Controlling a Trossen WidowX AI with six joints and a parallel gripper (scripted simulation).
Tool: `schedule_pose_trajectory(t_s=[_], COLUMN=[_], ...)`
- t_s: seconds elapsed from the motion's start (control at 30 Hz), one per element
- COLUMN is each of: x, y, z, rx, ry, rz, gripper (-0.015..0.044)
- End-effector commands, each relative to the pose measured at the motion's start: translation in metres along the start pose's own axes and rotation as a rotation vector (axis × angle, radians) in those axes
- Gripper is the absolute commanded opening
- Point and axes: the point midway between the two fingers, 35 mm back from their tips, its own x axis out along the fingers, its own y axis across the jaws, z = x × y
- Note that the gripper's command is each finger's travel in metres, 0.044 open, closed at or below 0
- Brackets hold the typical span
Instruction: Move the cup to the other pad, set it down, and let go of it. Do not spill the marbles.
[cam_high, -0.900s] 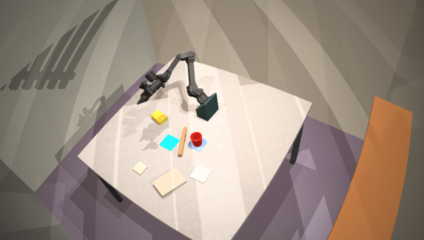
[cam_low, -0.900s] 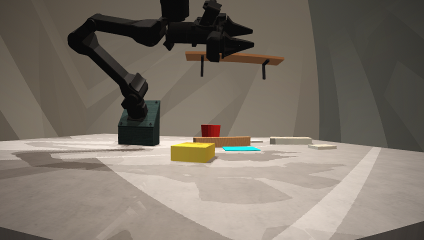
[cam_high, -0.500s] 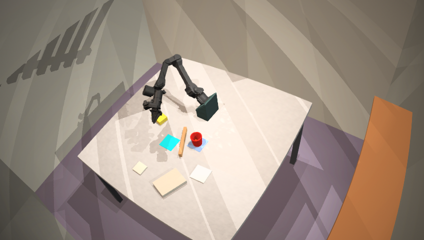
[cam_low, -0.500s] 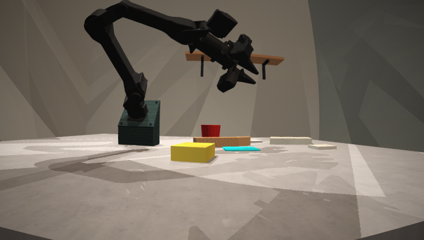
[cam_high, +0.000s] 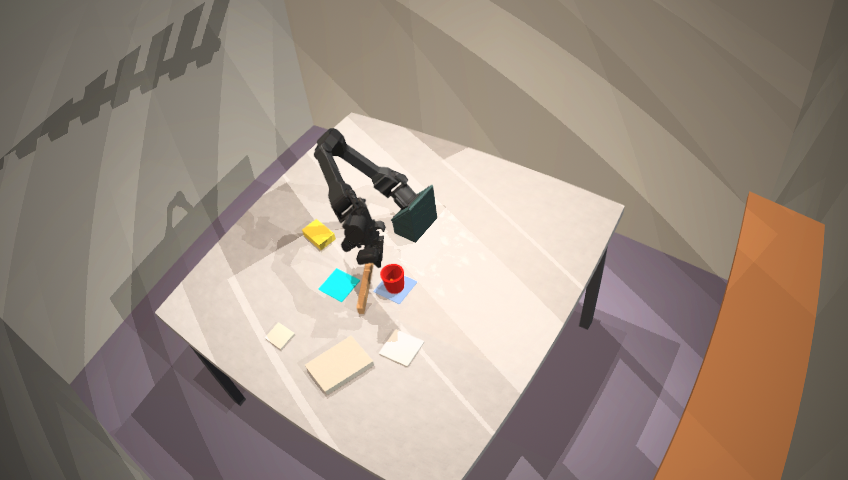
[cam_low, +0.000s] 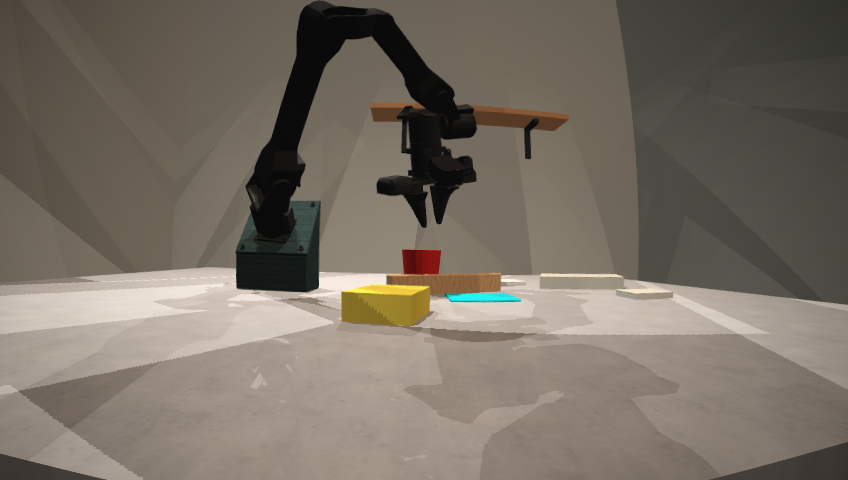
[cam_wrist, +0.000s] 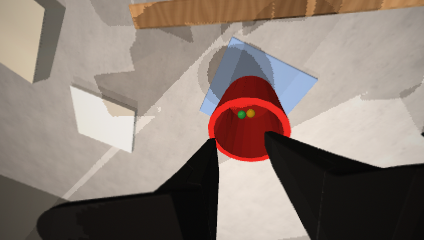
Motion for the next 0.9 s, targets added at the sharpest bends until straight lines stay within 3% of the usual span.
schedule_pose_trajectory(t_s=[0.0,0.1,0.87], x=[0.014,0.018,0.043], y=[-0.019,-0.029,-0.034], z=[-0.025,-0.034,-0.029], rx=[0.016,0.020,0.020], ry=[-0.125,-0.193,-0.195], rz=[-0.177,-0.236,-0.237], gripper=[0.0148,0.0148,0.0148])
